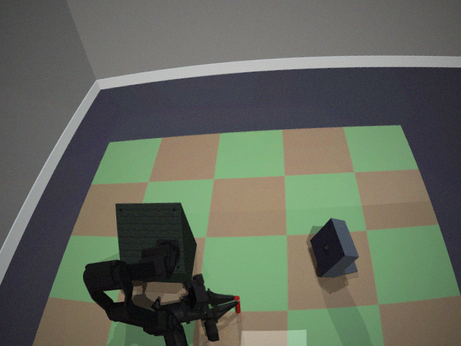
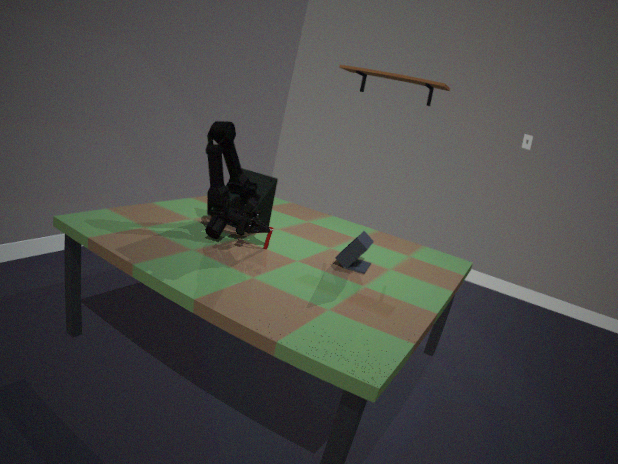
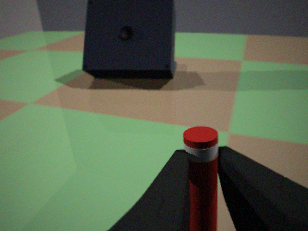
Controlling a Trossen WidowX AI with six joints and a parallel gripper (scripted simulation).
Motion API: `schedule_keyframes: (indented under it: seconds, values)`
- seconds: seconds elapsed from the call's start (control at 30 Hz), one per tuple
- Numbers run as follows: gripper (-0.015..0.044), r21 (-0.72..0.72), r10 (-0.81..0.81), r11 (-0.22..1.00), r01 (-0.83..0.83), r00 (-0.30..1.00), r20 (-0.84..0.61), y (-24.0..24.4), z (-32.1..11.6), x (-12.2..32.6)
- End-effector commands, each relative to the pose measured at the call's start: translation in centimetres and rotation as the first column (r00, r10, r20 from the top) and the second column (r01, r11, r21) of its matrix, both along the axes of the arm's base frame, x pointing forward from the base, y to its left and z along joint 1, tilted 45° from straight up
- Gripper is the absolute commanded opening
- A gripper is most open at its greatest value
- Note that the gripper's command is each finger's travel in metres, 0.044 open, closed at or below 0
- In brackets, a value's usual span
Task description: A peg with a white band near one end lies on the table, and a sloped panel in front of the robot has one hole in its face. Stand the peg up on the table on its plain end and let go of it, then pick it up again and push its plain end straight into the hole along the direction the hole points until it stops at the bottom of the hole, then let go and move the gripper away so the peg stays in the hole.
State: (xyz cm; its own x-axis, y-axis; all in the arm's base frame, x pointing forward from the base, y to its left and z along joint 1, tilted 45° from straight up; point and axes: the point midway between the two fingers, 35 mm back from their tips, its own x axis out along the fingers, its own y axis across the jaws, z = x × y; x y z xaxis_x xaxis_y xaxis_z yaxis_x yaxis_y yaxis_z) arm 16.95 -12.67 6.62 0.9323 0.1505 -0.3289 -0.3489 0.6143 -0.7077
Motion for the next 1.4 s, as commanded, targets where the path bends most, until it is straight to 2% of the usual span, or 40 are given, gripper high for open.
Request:
schedule_keyframes:
  seconds: [0.0,0.03,1.03,1.37]
  values:
    - [0.0109,0.001,-0.001,1.0,0.001,1.0,0.0,-0.01,0.0,0.0]
    - [0.013,0.001,-0.001,1.0,0.001,1.0,0.0,-0.01,0.0,0.0]
    - [0.013,0.001,-0.001,1.0,0.001,1.0,0.0,-0.01,0.0,0.0]
    - [0.0393,0.001,-0.001,1.0,0.001,1.0,0.0,-0.01,0.0,0.0]
